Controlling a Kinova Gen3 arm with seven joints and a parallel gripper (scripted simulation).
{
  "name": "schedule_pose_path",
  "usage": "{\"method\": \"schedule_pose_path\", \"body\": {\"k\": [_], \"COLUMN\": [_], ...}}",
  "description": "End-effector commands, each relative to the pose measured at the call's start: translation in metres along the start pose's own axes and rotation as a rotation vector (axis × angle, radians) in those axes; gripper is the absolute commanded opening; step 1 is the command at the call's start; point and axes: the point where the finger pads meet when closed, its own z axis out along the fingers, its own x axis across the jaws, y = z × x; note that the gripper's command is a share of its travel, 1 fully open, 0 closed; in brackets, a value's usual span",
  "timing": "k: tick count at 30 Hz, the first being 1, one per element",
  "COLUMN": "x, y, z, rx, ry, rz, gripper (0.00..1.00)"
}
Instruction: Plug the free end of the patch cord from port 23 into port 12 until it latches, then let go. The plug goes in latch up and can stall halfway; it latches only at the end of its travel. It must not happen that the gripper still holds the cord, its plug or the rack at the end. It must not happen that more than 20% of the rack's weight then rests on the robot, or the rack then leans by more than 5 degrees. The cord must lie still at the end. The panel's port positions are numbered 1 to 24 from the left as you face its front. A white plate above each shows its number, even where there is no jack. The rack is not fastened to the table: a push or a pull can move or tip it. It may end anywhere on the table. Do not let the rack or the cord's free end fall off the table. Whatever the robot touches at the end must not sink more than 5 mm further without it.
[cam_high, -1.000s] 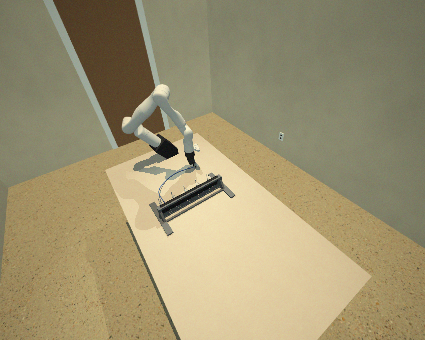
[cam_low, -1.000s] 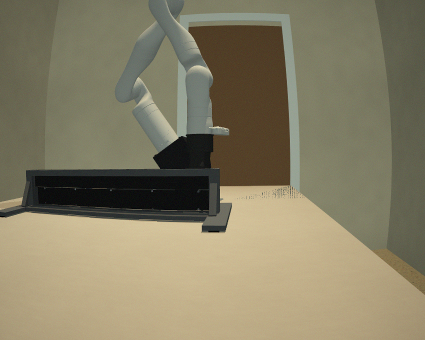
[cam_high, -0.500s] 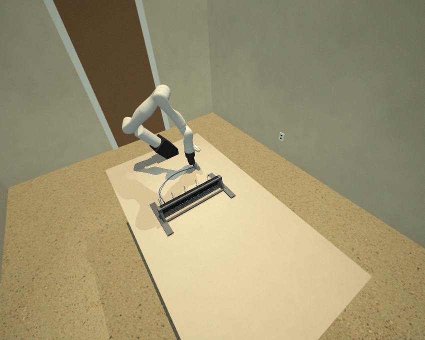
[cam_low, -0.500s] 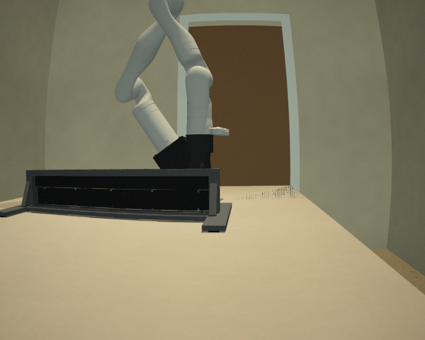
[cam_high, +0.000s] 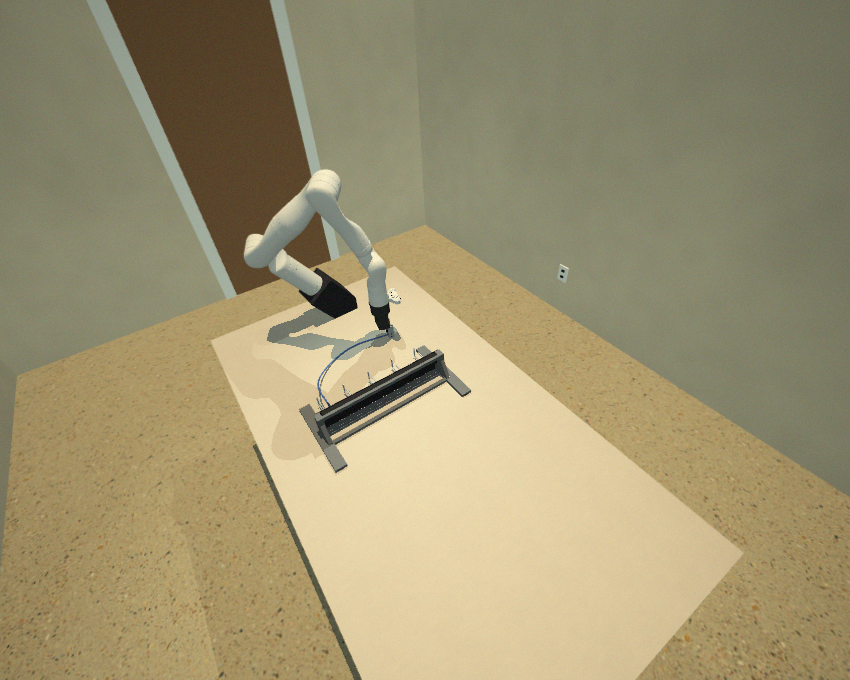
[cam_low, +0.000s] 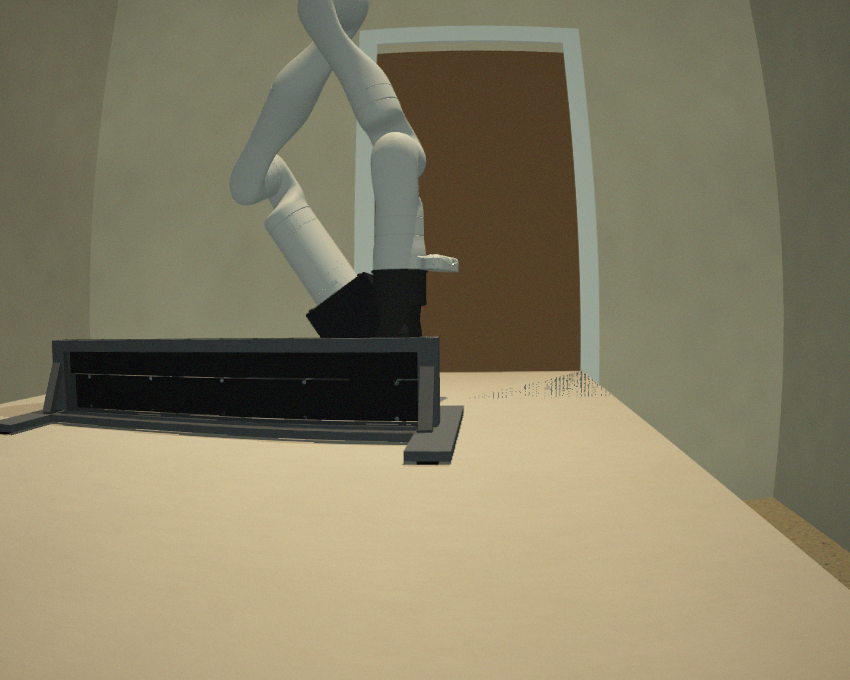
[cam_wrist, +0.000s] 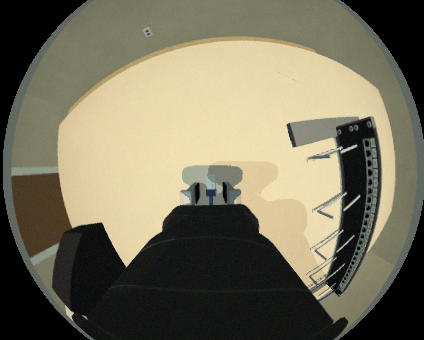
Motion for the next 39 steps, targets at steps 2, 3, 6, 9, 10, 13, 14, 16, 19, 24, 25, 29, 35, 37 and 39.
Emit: {"method": "schedule_pose_path", "body": {"k": [2,3,6,9,10,13,14,16,19,24,25,29,35,37,39], "x": [0.0029,0.0029,0.0028,0.0028,0.0027,0.0027,0.0027,0.0027,0.0026,0.0025,0.0025,0.0024,0.0023,0.0022,0.0022], "y": [-0.0028,-0.0028,-0.0028,-0.0028,-0.0028,-0.0028,-0.0028,-0.0028,-0.0028,-0.0028,-0.0028,-0.0028,-0.0028,-0.0028,-0.0028], "z": [0.0004,0.0004,0.0004,0.0004,0.0004,0.0004,0.0004,0.0004,0.0004,0.0004,0.0003,0.0003,0.0003,0.0003,0.0003], "rx": [0.008,0.008,0.008,0.008,0.008,0.008,0.008,0.008,0.008,0.008,0.008,0.008,0.008,0.008,0.008], "ry": [0.003,0.003,0.003,0.003,0.003,0.003,0.003,0.003,0.002,0.002,0.002,0.002,0.002,0.002,0.002], "rz": [0.009,0.01,0.01,0.011,0.012,0.013,0.013,0.013,0.014,0.015,0.016,0.016,0.017,0.017,0.017], "gripper": [0.73,0.73,0.73,0.73,0.73,0.0,0.0,0.0,0.0,0.0,0.0,0.0,0.0,0.0,0.0]}}
